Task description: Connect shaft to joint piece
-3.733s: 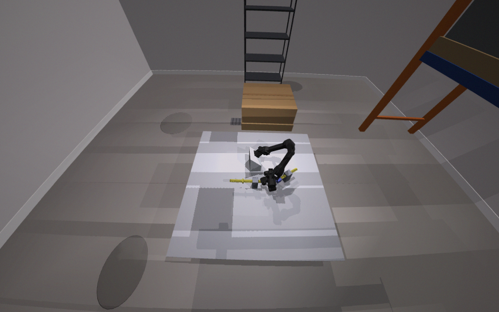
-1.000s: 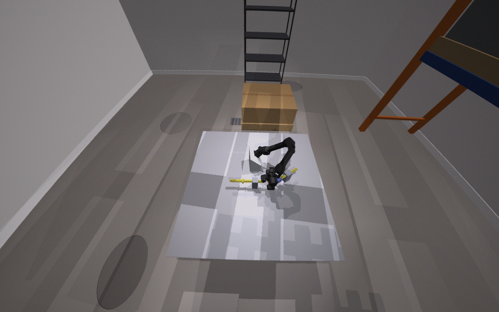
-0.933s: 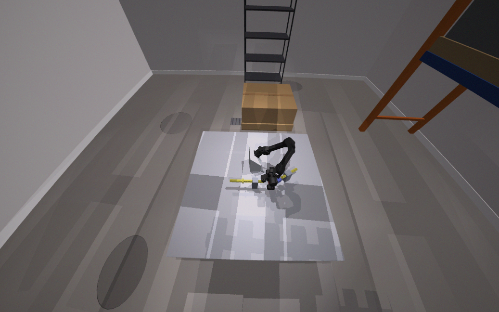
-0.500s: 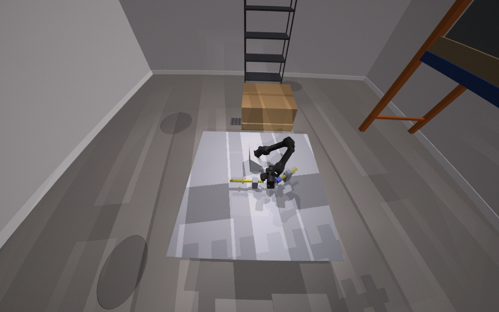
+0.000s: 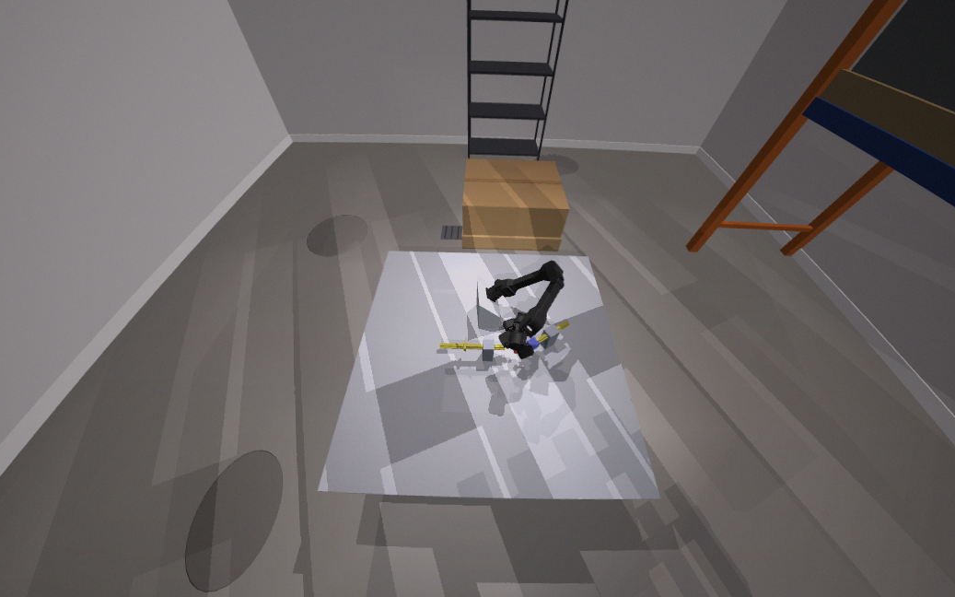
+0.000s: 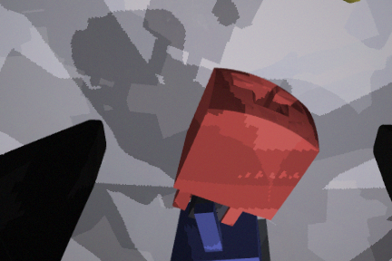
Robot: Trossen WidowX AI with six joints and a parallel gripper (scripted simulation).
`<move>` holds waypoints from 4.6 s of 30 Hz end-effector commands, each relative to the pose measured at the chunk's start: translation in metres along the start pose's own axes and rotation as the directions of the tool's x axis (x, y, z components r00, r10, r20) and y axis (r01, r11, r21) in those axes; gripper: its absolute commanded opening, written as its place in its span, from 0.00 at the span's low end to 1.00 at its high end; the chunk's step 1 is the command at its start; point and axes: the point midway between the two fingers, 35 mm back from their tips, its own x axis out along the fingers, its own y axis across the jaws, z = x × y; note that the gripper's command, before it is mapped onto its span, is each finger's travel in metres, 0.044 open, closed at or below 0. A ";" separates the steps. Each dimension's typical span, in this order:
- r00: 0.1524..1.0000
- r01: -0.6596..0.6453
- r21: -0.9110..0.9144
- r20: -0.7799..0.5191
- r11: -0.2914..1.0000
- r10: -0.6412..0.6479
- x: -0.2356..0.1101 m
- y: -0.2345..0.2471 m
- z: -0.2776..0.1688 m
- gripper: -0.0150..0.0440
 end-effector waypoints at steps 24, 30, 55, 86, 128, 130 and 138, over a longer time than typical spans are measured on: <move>0.999 0.041 -0.806 0.035 0.591 -0.022 -0.091 -0.002 -0.005 1.00; 0.999 0.042 -0.853 0.035 0.520 -0.024 -0.099 -0.004 -0.007 1.00; 0.998 0.046 -0.511 0.054 0.858 -0.021 -0.087 -0.022 0.093 0.25; 0.998 0.003 0.378 0.058 0.926 -0.027 -0.026 -0.124 0.257 0.25; 0.998 0.013 0.231 0.058 0.973 -0.027 -0.035 -0.123 0.258 0.52; 0.998 0.017 0.163 0.059 0.986 -0.027 -0.040 -0.122 0.258 0.61; 0.998 0.034 -0.112 0.060 0.993 -0.028 -0.056 -0.121 0.258 0.97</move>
